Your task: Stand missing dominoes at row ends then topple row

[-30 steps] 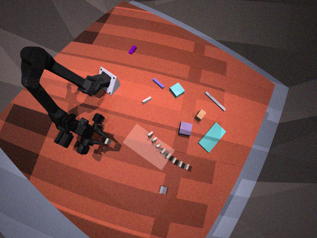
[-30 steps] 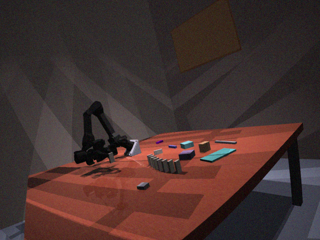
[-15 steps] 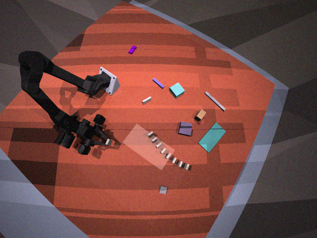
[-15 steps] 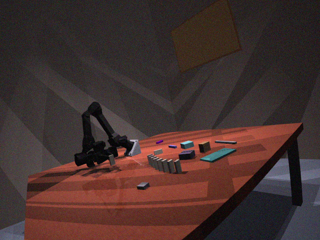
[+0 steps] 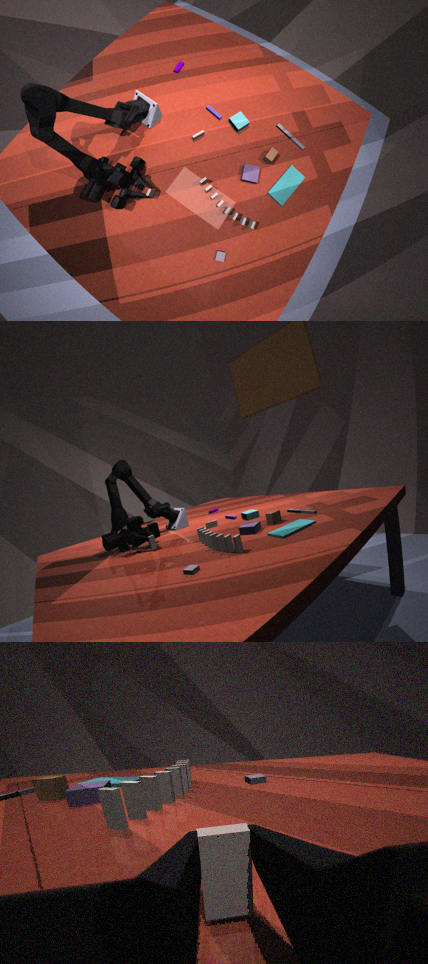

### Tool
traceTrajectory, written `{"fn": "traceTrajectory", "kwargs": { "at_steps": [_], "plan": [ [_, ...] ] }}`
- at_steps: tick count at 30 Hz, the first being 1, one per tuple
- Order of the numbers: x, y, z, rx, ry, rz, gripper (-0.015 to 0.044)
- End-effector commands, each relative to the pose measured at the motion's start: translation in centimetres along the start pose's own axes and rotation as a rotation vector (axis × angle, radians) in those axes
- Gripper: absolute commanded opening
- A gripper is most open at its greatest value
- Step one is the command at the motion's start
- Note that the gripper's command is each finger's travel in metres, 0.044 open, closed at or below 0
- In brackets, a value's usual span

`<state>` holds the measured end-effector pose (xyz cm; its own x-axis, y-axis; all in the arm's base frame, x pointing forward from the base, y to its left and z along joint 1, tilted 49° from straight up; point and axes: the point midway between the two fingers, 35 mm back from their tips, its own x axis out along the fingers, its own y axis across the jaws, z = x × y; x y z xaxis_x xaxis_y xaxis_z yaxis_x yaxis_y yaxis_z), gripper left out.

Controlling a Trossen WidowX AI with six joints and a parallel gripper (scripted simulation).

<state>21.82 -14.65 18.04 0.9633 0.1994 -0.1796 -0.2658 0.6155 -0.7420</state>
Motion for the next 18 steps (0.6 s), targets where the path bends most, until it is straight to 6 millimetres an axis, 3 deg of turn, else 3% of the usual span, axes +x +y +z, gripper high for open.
{"fn": "traceTrajectory", "kwargs": {
  "at_steps": [1,4,16,18],
  "plan": [
    [0.03,0.02,-0.1,-0.002,-0.006,0.0,0.0107],
    [0.03,0.02,-0.1,-0.002,-0.006,0.0,0.0107],
    [0.03,0.02,-0.1,-0.002,-0.006,0.0,0.0422],
    [0.03,0.02,-0.1,-0.002,-0.006,0.0,0.044]
  ]
}}
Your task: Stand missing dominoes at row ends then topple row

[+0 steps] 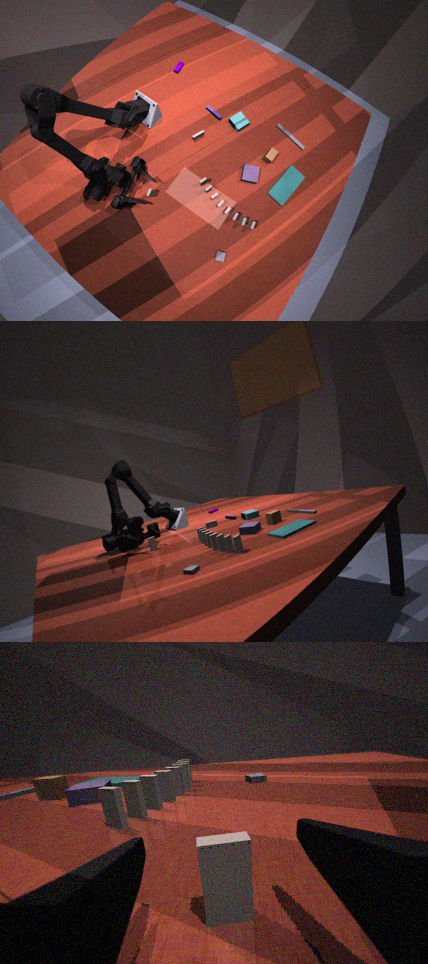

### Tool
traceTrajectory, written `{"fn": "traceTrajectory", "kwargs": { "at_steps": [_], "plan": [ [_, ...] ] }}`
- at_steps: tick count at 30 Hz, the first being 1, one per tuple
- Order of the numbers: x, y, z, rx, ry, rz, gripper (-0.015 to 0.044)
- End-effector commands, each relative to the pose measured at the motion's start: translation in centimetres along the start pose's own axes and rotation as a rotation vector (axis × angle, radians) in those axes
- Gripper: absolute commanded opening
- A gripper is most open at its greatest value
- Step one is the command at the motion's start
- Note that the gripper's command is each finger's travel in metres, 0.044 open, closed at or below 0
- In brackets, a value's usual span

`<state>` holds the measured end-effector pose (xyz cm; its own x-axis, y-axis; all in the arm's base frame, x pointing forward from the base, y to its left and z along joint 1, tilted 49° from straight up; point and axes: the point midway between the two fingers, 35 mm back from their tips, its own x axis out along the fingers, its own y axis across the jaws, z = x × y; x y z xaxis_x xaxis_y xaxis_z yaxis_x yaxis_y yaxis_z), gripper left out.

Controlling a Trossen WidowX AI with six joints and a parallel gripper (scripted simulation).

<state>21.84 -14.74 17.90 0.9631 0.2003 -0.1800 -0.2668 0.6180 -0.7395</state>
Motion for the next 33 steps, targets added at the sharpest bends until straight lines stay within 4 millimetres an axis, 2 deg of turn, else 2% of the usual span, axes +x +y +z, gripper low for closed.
{"fn": "traceTrajectory", "kwargs": {
  "at_steps": [1,3,9,14,17,22,26,30,33],
  "plan": [
    [0.0,0.0,0.1,-0.005,-0.005,-0.001,0.044],
    [0.0,-0.1,0.6,-0.005,-0.004,0.0,0.044],
    [-0.1,0.0,4.9,0.0,-0.001,-0.001,0.044],
    [0.3,-0.7,5.4,-0.004,0.012,-0.001,0.044],
    [1.8,-0.6,5.3,0.083,0.069,0.055,0.044],
    [4.5,0.7,5.3,0.255,0.216,0.18,0.044],
    [6.2,2.1,5.7,0.395,0.405,0.275,0.044],
    [7.0,3.6,6.3,0.474,0.62,0.334,0.044],
    [6.8,4.6,6.3,0.515,0.815,0.347,0.044]
  ]
}}
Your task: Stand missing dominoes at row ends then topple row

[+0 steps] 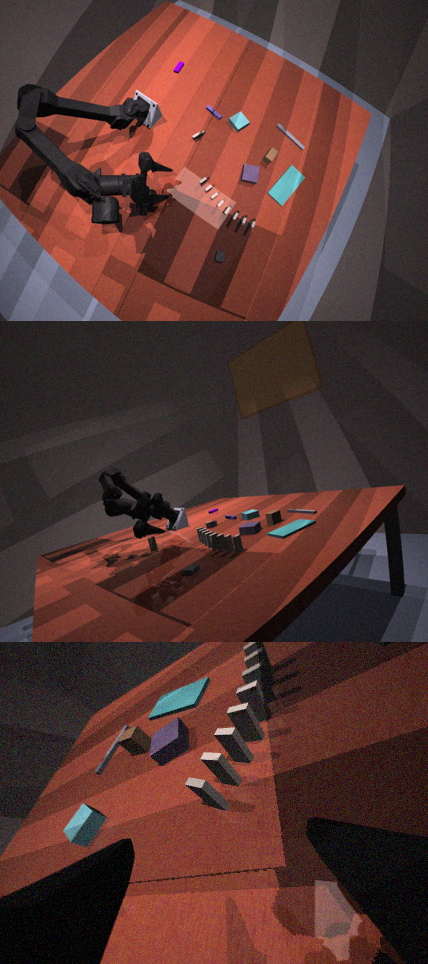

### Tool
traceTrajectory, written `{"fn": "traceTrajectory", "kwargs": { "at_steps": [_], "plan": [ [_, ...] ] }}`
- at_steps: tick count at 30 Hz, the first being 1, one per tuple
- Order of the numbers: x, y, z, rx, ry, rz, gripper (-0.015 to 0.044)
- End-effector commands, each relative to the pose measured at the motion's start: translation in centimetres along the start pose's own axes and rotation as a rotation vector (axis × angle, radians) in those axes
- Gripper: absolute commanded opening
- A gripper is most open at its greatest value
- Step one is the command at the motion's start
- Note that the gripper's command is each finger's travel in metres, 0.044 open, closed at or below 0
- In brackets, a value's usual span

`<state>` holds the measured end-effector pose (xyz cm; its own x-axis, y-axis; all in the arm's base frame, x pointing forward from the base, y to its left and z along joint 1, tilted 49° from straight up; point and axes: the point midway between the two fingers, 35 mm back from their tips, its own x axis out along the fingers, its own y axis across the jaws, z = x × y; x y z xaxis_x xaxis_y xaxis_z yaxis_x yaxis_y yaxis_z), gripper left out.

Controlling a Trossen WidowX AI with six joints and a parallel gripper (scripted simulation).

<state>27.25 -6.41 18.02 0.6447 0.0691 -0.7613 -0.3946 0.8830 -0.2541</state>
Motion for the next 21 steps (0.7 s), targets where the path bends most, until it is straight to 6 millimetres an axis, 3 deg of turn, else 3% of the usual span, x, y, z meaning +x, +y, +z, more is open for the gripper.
{"fn": "traceTrajectory", "kwargs": {
  "at_steps": [1,6,11,14,21],
  "plan": [
    [0.3,1.1,-0.6,0.092,0.272,-0.032,0.044],
    [-1.5,1.4,-1.4,0.085,0.631,-0.218,0.044],
    [-4.8,-0.3,-0.3,-0.044,0.855,-0.492,0.044],
    [-5.9,-1.0,0.6,-0.103,0.894,-0.585,0.044],
    [-5.9,-1.0,0.7,-0.103,0.894,-0.585,0.044]
  ]
}}
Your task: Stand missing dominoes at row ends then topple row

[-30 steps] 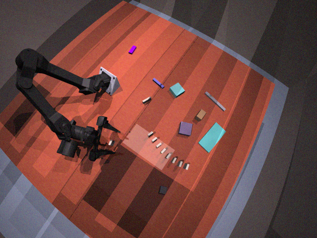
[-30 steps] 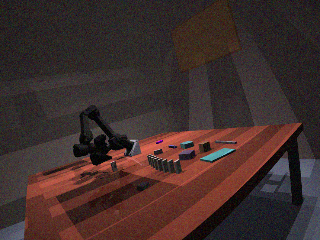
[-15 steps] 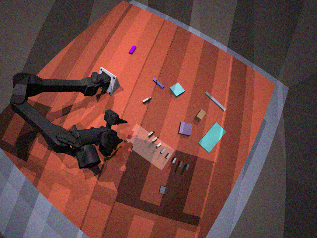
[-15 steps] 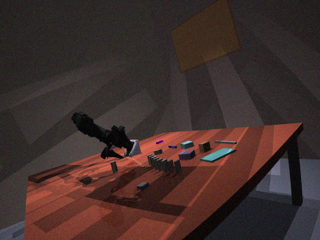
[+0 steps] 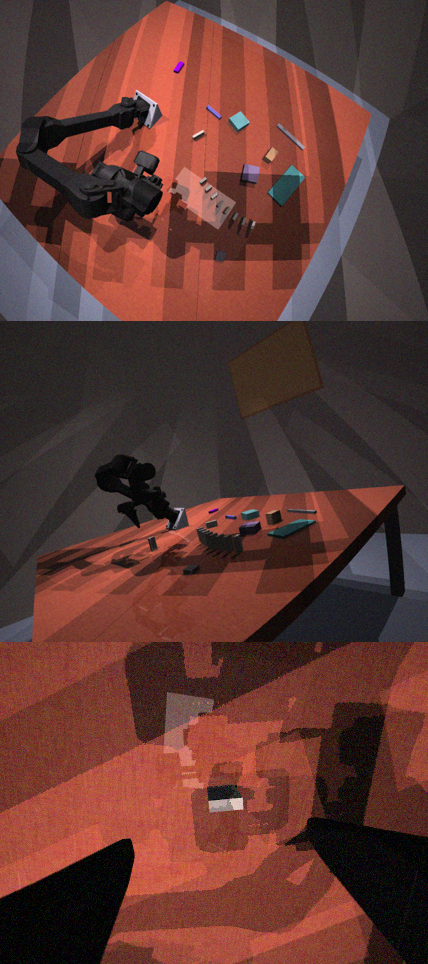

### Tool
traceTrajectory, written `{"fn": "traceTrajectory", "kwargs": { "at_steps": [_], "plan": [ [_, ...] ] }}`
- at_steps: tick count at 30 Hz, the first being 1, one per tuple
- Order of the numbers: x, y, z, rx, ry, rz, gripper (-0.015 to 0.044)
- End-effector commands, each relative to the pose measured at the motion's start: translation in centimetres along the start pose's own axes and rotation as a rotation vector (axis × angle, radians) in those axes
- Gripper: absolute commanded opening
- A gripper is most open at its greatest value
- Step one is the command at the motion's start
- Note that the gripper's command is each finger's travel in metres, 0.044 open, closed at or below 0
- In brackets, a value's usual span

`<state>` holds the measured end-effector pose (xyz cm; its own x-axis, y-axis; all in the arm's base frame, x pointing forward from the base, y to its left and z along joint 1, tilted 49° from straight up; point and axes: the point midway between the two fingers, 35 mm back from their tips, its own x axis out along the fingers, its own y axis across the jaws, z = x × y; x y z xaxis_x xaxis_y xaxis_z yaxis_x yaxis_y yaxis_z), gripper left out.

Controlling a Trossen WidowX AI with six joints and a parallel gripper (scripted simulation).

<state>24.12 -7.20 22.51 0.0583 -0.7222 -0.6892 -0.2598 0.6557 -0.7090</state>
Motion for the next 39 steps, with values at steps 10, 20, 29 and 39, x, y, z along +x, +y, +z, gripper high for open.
{"fn": "traceTrajectory", "kwargs": {
  "at_steps": [10,20,29,39],
  "plan": [
    [3.3,-0.7,0.2,-0.002,0.013,-0.04,0.044],
    [6.2,-0.9,-0.1,-0.001,0.015,-0.048,0.044],
    [7.5,-1.0,-0.1,-0.001,0.015,-0.048,0.044],
    [7.6,-1.0,-0.1,-0.001,0.015,-0.048,0.023]
  ]
}}
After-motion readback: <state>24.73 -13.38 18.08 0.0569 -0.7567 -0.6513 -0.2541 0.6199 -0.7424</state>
